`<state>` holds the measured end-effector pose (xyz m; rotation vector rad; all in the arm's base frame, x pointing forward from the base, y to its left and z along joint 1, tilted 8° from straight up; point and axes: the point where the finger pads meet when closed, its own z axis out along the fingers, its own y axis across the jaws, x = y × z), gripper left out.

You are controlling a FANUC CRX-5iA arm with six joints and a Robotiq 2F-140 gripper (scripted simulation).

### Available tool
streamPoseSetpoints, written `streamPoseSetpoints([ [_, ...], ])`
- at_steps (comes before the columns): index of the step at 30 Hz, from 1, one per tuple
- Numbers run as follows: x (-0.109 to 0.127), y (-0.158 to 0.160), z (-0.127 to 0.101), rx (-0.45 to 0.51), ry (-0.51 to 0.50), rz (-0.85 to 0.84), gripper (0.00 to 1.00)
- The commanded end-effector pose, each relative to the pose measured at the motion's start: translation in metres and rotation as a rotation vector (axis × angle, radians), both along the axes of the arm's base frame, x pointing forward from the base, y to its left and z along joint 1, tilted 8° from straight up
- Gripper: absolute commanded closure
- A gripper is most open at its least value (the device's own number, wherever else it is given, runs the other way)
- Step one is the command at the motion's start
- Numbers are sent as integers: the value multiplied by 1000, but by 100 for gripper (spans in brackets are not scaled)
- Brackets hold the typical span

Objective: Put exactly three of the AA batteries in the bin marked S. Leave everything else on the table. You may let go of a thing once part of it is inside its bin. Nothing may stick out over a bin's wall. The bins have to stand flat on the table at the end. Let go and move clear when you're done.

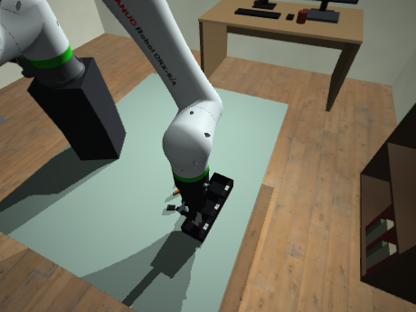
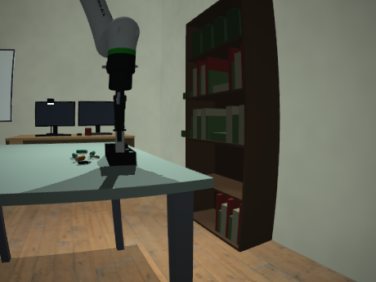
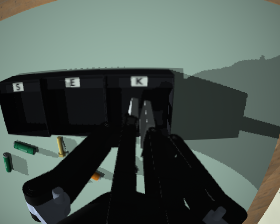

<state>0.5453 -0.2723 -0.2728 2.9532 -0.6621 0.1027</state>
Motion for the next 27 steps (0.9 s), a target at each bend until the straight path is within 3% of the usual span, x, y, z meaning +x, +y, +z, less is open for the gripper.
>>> streamPoseSetpoints([
  [1, 1, -1, -8, 0, 0, 0, 95],
  [6, 1, -3, -19, 0, 0, 0, 95],
  [27, 1, -3, -19, 0, 0, 0, 95],
])
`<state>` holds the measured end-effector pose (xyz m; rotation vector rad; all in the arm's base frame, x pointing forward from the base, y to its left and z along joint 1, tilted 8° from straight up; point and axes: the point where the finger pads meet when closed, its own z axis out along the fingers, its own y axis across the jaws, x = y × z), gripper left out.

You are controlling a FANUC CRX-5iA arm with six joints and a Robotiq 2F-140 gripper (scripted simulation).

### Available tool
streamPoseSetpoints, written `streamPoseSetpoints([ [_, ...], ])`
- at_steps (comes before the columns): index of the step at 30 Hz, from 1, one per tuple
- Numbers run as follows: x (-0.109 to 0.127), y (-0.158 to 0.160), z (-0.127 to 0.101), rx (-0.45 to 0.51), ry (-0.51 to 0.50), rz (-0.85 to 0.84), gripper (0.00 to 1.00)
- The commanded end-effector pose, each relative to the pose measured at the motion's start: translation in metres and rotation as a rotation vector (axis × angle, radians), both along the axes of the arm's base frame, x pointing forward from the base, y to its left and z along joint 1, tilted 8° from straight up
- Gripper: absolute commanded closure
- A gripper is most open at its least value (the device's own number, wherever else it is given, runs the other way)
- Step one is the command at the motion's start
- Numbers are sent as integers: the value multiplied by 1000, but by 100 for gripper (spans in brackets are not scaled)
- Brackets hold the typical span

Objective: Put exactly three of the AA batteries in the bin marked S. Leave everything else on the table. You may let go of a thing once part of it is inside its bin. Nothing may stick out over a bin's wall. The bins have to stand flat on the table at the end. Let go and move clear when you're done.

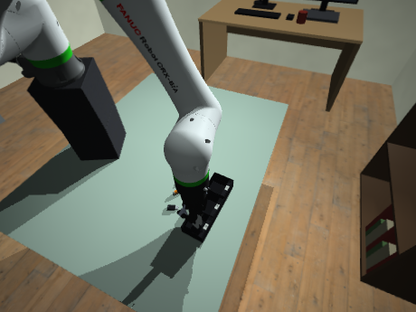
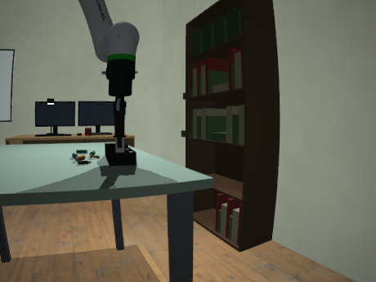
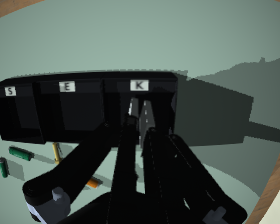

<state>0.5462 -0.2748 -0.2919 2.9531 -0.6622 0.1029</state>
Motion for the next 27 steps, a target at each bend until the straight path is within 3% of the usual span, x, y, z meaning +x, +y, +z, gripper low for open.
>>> streamPoseSetpoints([
  [1, 0, 0, 0, 0, 0, 0, 95],
  [27, 0, 0, 3, 0, 0, 0, 95],
])
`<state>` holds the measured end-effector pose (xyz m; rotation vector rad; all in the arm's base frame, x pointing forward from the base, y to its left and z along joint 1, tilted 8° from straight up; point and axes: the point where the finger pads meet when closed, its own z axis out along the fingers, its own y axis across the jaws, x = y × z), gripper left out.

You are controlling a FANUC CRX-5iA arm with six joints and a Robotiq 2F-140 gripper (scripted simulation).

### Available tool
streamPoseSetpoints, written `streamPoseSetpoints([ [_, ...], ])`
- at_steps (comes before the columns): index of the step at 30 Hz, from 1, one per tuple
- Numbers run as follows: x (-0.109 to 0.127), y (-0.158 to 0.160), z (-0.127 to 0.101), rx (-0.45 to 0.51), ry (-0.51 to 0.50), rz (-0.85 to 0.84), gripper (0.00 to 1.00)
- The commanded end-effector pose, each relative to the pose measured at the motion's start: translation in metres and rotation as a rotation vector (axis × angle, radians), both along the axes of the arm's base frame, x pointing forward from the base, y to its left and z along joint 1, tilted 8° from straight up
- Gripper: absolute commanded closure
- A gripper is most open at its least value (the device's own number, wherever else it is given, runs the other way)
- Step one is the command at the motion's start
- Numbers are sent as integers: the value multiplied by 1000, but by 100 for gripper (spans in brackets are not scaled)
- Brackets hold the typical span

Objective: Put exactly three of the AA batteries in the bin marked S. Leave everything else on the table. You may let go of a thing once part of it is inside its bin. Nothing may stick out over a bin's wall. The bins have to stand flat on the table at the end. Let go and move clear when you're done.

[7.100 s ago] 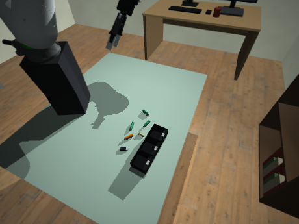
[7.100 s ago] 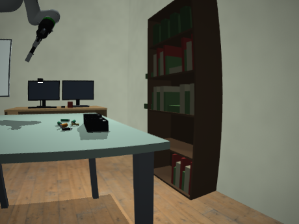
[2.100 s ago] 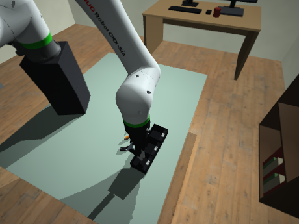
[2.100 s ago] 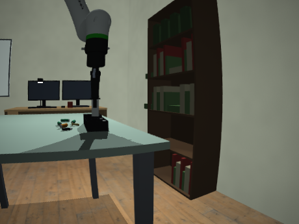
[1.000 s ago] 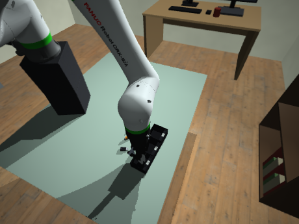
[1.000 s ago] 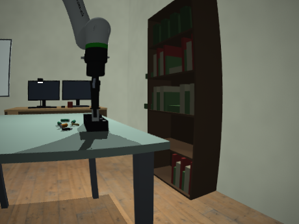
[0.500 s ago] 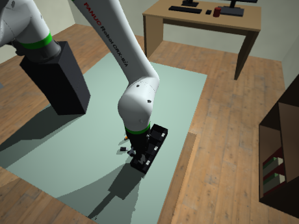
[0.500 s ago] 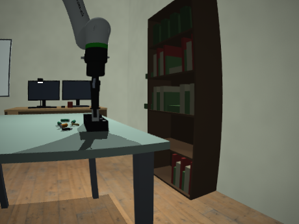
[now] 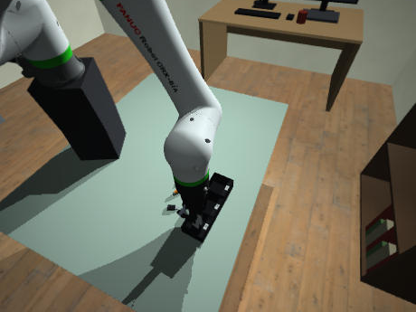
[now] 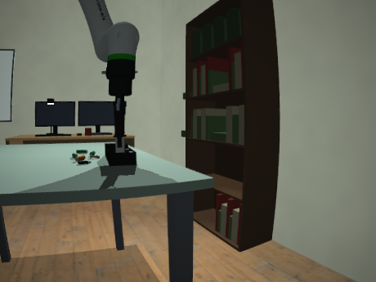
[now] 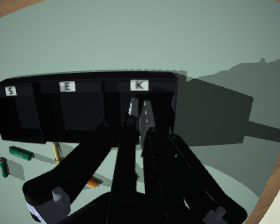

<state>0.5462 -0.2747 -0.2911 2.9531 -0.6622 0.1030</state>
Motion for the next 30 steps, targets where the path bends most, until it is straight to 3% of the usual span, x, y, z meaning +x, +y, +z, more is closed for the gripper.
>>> streamPoseSetpoints([
  [1, 0, 0, 3, 0, 0, 0, 95],
  [20, -1, 3, 26, 0, 0, 0, 95],
  [30, -2, 7, 57, 0, 0, 0, 95],
])
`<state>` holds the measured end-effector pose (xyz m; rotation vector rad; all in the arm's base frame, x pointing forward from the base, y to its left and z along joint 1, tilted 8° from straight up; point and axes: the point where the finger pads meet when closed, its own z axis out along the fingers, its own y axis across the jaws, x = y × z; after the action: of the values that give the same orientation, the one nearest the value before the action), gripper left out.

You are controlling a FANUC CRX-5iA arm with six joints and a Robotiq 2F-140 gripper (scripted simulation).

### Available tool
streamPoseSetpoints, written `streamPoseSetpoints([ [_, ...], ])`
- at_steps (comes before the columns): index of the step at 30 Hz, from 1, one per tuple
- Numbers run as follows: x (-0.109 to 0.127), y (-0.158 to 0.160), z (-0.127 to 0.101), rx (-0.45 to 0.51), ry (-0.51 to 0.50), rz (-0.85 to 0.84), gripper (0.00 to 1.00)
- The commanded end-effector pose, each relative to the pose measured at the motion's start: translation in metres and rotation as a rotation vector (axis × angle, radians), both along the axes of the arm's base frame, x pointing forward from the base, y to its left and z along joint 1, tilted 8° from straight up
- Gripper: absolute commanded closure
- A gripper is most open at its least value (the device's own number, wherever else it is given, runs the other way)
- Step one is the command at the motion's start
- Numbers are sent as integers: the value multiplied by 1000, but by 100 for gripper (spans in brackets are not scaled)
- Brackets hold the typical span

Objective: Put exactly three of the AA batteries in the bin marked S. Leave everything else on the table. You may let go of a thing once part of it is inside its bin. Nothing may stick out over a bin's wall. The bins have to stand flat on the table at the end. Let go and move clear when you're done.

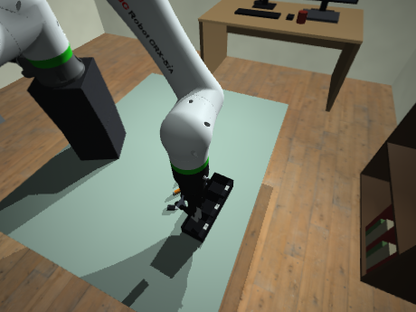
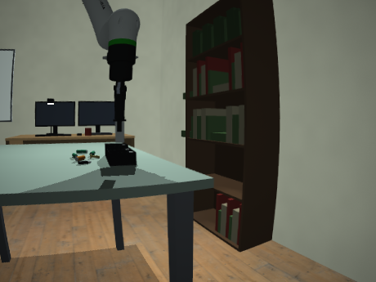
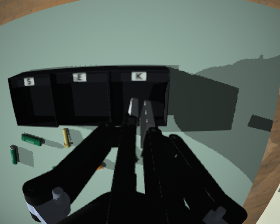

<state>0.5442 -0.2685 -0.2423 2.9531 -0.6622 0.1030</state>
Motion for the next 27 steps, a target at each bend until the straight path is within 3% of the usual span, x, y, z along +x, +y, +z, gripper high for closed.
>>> streamPoseSetpoints([
  [1, 0, 1, 9, 0, 0, 0, 95],
  [22, 18, 82, 0, 0, 0, 0, 95],
  [27, 19, 82, -5, 0, 0, 0, 95],
])
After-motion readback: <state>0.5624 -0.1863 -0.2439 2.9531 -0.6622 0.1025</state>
